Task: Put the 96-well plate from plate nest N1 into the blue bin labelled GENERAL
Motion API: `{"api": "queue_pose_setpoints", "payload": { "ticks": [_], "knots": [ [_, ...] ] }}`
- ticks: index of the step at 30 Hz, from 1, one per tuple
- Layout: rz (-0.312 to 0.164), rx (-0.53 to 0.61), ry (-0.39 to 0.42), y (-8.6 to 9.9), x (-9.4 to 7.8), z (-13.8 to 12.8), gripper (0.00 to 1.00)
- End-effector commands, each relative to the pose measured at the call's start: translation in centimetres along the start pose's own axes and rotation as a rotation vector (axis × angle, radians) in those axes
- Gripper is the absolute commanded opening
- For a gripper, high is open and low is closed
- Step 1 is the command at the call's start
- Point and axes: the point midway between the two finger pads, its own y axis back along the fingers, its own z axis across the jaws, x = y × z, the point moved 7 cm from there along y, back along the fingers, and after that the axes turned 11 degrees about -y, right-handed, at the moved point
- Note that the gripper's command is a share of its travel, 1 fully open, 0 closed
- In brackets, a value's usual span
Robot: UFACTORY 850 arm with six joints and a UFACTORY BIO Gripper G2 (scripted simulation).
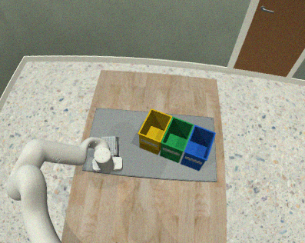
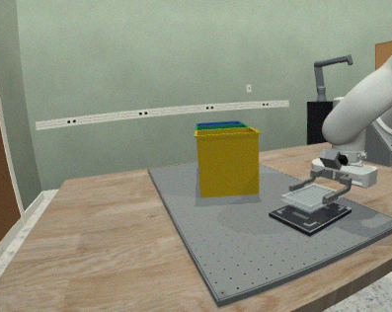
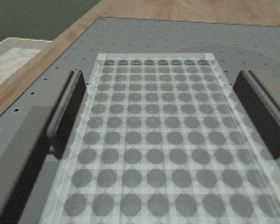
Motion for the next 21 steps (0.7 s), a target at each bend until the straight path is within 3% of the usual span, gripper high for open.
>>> {"api": "queue_pose_setpoints", "payload": {
  "ticks": [1,21],
  "knots": [
    [-0.001,-0.001,0.000,-0.1,-0.8,0.2,0.00],
    [-0.001,-0.001,0.000,-0.1,-3.5,0.7,0.00]
  ]
}}
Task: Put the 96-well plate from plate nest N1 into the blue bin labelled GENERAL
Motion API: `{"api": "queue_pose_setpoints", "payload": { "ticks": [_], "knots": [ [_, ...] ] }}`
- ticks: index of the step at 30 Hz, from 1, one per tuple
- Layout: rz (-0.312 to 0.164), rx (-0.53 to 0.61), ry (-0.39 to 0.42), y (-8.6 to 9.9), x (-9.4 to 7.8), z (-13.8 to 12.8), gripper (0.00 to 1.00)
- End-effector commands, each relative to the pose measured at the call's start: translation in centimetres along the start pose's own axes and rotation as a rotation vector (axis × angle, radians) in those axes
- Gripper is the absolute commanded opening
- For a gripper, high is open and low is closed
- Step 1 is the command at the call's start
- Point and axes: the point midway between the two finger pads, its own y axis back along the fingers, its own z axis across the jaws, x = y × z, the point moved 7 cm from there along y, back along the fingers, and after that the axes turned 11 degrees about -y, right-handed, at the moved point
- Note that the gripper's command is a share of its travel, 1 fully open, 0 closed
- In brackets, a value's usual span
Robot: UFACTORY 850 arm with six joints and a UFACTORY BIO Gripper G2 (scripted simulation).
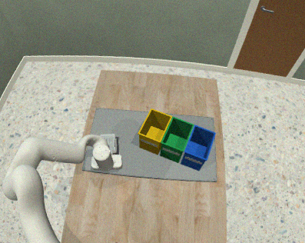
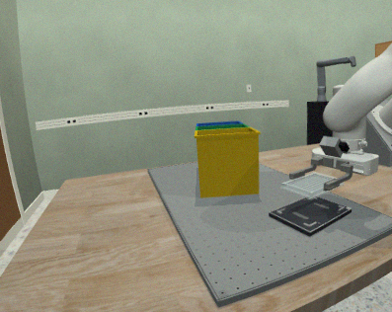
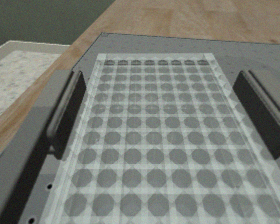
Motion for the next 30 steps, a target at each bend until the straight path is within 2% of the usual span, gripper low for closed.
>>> {"api": "queue_pose_setpoints", "payload": {
  "ticks": [1,30],
  "knots": [
    [-0.001,0.000,0.000,-0.1,-0.8,0.2,0.00],
    [-0.001,-0.001,0.000,0.0,-5.2,1.0,0.00]
  ]
}}
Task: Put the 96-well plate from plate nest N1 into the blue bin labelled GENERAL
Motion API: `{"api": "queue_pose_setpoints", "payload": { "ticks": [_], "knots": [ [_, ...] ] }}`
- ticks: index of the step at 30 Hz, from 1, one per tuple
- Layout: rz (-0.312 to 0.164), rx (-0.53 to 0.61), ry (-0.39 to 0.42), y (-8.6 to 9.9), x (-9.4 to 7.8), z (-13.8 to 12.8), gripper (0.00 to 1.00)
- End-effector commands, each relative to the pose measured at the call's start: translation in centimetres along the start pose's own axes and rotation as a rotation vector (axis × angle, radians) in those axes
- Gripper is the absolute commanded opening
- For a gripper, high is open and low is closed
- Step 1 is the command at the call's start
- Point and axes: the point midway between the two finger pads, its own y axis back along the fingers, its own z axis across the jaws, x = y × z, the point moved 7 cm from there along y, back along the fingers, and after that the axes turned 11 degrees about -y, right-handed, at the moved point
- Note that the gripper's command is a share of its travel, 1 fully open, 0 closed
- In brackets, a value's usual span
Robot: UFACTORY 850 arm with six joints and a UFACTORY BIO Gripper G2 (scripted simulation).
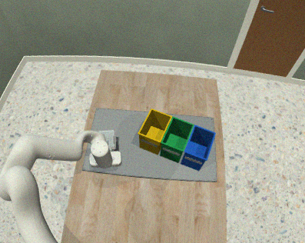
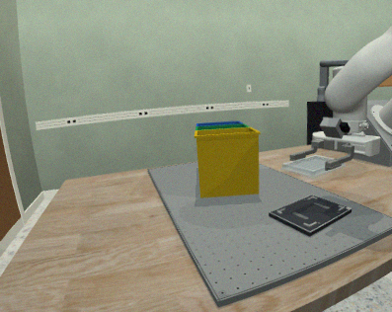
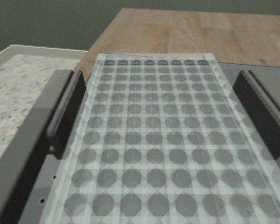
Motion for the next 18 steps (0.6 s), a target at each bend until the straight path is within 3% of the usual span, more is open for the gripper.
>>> {"api": "queue_pose_setpoints", "payload": {
  "ticks": [1,18],
  "knots": [
    [-0.001,-0.001,0.000,-0.1,-0.8,0.2,0.00],
    [-0.001,-0.001,0.000,-0.1,-3.3,0.6,0.00]
  ]
}}
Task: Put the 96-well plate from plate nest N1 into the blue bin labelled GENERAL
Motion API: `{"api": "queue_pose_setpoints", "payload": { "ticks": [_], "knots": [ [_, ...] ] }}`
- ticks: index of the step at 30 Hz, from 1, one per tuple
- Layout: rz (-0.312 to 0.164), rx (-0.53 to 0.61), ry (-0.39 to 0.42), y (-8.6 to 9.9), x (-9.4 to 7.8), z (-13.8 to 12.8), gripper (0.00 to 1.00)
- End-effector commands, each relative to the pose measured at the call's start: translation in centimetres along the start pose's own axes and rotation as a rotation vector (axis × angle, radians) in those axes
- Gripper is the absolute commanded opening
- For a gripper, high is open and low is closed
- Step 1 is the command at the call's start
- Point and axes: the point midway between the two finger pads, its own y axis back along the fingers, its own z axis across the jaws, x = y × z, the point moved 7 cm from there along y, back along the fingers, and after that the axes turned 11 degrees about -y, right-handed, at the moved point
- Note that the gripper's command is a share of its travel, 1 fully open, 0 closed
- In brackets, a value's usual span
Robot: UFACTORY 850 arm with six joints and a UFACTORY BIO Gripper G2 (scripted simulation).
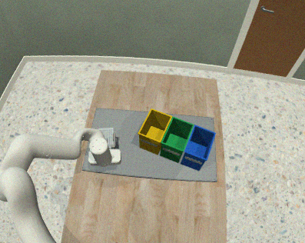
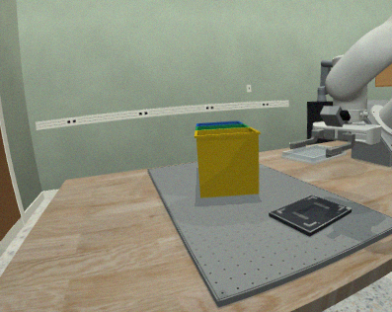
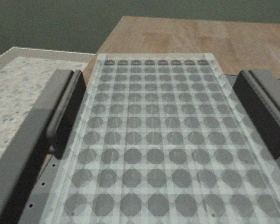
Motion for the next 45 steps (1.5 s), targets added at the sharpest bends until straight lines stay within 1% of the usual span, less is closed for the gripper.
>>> {"api": "queue_pose_setpoints", "payload": {
  "ticks": [1,33,35,41,45],
  "knots": [
    [-0.001,-0.001,0.000,-0.1,-0.6,0.1,0.00],
    [-0.001,-0.001,0.000,-0.1,-5.5,1.1,0.00],
    [-0.001,-0.001,0.000,-0.1,-5.5,1.1,0.00],
    [-0.001,-0.001,0.000,-0.1,-6.5,1.3,0.00],
    [-0.001,-0.001,0.000,-0.1,-6.5,1.3,0.00]
  ]
}}
